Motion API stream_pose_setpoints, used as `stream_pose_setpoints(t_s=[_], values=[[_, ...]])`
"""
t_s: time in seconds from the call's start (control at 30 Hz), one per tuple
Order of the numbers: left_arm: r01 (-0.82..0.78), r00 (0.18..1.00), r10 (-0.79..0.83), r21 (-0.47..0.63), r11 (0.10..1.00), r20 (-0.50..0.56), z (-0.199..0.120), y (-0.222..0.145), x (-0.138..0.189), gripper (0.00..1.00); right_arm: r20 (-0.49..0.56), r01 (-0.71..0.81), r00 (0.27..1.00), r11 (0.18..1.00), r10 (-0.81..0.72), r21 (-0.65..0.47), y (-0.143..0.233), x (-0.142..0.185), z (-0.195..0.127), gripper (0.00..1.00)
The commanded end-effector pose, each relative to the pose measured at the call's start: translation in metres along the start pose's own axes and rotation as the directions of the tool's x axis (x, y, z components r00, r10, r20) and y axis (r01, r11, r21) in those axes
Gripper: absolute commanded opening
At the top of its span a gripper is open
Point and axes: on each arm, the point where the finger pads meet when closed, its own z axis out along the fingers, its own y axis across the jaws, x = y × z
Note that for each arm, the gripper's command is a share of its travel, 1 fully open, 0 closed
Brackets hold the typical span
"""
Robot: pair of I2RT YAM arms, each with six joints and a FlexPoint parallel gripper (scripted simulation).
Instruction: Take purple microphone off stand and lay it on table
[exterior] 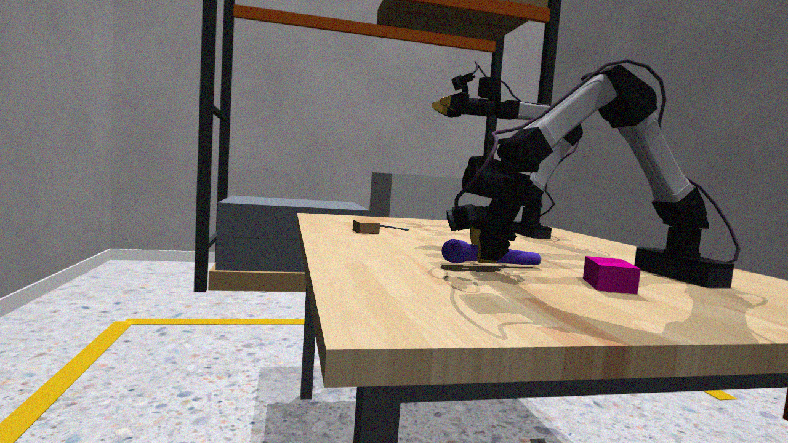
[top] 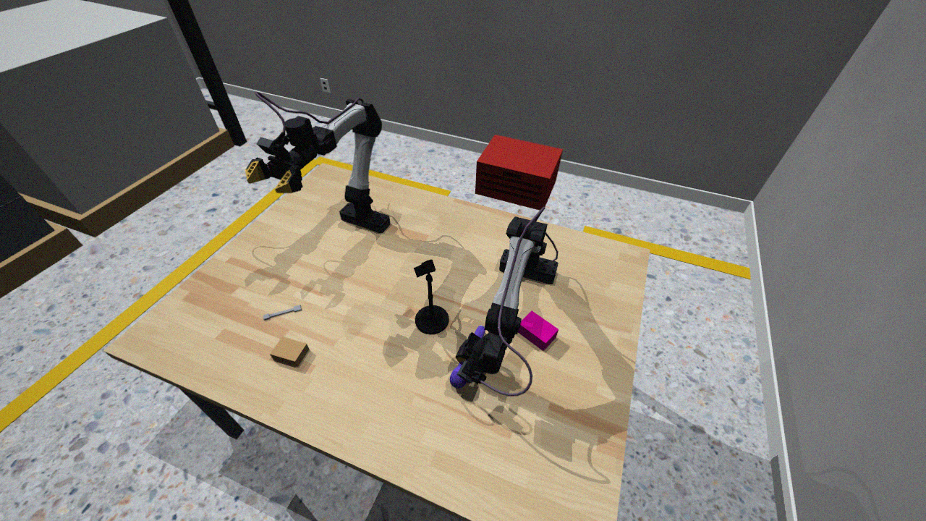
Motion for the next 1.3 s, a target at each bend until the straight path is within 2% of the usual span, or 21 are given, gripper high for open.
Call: stream_pose_setpoints(t_s=[0.0,0.07,0.13,0.17,0.2,0.37,0.43,0.97,1.0,1.03,1.07,1.27], values=[[-0.010,1.000,0.010,0.018,1.000,0.009,0.006,-0.005,-0.004,0.00,0.084,0.011,0.996,1.000,-0.010,-0.010,0.001,-0.033,-0.006,0.98],[-0.028,0.999,0.027,0.018,0.999,0.040,-0.006,-0.012,-0.010,0.00,0.084,0.011,0.996,1.000,-0.010,-0.010,0.001,-0.033,-0.006,0.98],[-0.029,0.999,0.029,0.018,0.999,0.041,-0.002,-0.010,-0.014,0.00,0.084,0.011,0.996,1.000,-0.010,-0.010,0.001,-0.033,-0.006,0.98],[-0.013,1.000,0.013,0.018,1.000,0.014,0.006,-0.006,-0.002,0.00,0.084,0.011,0.996,1.000,-0.010,-0.010,0.001,-0.033,-0.006,0.98],[-0.021,0.999,0.020,0.018,1.000,0.034,-0.004,-0.009,-0.011,0.89,0.084,0.011,0.996,1.000,-0.010,-0.010,0.001,-0.033,-0.006,0.98],[-0.021,0.999,0.021,0.006,1.000,0.036,-0.004,-0.007,-0.012,0.89,0.084,0.011,0.996,1.000,-0.010,-0.010,0.001,-0.033,-0.006,0.98],[0.003,1.000,-0.003,-0.007,1.000,0.002,0.007,0.008,0.001,0.89,0.084,0.011,0.996,1.000,-0.010,-0.010,0.001,-0.033,-0.006,0.98],[0.003,1.000,-0.003,-0.007,1.000,0.001,0.007,0.009,0.002,0.89,0.084,0.011,0.996,1.000,-0.010,-0.010,0.001,-0.033,-0.006,0.98],[-0.011,1.000,0.011,-0.006,1.000,0.020,-0.015,-0.002,-0.001,0.89,0.084,0.011,0.996,1.000,-0.010,-0.010,0.001,-0.033,-0.006,0.98],[-0.006,1.000,0.006,-0.005,1.000,0.011,-0.012,0.000,0.000,0.89,0.084,0.011,0.996,1.000,-0.010,-0.010,0.001,-0.033,-0.006,0.98],[-0.030,0.998,0.030,-0.004,1.000,0.055,-0.028,-0.008,-0.014,0.89,0.084,0.011,0.996,1.000,-0.010,-0.010,0.001,-0.033,-0.006,0.98],[-0.031,0.998,0.031,0.000,1.000,0.053,-0.030,-0.019,-0.015,0.89,0.084,0.011,0.996,1.000,-0.010,-0.010,0.001,-0.033,-0.006,0.98]])
